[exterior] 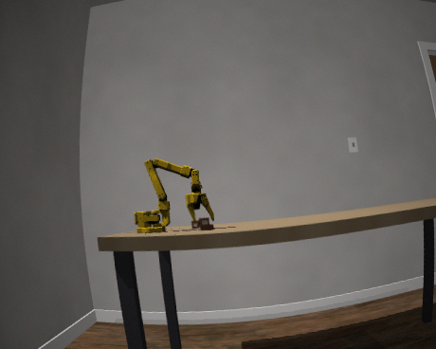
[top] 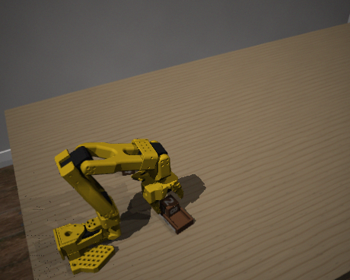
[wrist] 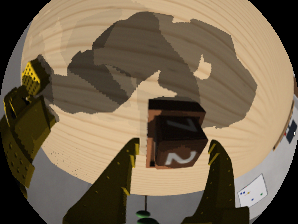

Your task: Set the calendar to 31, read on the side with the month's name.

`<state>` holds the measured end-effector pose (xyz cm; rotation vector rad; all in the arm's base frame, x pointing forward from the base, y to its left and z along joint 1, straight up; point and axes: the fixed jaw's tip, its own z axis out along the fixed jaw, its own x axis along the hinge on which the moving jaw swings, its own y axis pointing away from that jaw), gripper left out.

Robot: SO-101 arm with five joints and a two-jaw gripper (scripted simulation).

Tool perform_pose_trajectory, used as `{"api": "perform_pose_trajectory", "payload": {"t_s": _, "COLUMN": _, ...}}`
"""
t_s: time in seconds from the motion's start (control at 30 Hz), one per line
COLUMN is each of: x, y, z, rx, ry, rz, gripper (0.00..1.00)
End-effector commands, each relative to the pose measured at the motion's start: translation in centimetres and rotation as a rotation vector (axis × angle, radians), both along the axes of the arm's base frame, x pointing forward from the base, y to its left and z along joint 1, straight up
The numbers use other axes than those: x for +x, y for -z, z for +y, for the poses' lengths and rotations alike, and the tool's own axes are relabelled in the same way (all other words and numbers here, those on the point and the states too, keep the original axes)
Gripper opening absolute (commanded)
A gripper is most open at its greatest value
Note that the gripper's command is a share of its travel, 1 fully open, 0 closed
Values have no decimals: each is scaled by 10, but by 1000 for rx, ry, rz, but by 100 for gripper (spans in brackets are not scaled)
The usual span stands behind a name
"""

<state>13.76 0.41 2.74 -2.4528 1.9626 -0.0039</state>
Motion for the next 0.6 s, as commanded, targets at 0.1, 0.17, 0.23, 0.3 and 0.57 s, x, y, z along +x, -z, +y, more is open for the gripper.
{"api": "perform_pose_trajectory", "payload": {"t_s": 0.1, "x": 2, "y": 0, "z": -1, "rx": 2, "ry": -2, "rz": -16, "gripper": 35}}
{"api": "perform_pose_trajectory", "payload": {"t_s": 0.17, "x": 2, "y": 0, "z": -1, "rx": 2, "ry": -2, "rz": -16, "gripper": 35}}
{"api": "perform_pose_trajectory", "payload": {"t_s": 0.23, "x": 2, "y": 0, "z": -1, "rx": 2, "ry": -2, "rz": -16, "gripper": 35}}
{"api": "perform_pose_trajectory", "payload": {"t_s": 0.3, "x": 3, "y": 0, "z": -1, "rx": 2, "ry": -2, "rz": -16, "gripper": 34}}
{"api": "perform_pose_trajectory", "payload": {"t_s": 0.57, "x": 5, "y": 0, "z": -1, "rx": 2, "ry": -2, "rz": -16, "gripper": 31}}
